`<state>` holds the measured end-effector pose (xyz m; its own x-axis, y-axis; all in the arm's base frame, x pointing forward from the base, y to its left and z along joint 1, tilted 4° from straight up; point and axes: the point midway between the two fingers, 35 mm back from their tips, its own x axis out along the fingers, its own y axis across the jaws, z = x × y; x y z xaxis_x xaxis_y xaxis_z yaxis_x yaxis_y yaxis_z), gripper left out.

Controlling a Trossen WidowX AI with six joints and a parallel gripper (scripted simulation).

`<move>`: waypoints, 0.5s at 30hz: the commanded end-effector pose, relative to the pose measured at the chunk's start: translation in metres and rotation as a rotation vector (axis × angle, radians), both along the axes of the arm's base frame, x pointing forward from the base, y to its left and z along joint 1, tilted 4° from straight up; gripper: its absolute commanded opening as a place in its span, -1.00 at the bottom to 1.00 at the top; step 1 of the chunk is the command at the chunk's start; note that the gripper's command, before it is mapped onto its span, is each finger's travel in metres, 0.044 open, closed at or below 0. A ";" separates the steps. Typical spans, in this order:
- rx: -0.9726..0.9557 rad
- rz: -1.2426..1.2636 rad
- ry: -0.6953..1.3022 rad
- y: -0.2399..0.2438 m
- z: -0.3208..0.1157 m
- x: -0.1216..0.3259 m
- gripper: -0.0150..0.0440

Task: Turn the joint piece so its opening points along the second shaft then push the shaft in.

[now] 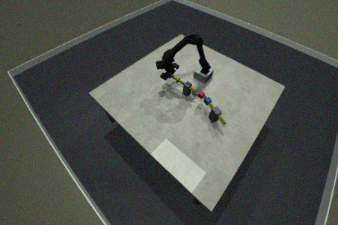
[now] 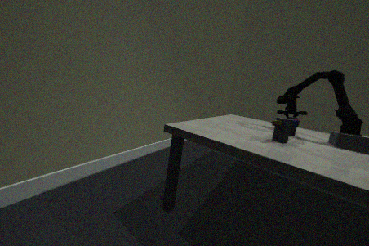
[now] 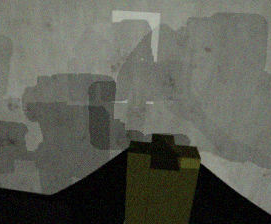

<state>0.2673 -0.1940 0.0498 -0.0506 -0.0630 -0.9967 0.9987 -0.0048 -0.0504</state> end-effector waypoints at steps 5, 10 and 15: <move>-0.003 -0.005 0.003 0.000 -0.001 0.000 -0.24; -0.003 -0.004 -0.010 -0.001 0.000 0.000 -0.26; -0.004 0.000 -0.067 -0.001 0.000 0.000 -0.26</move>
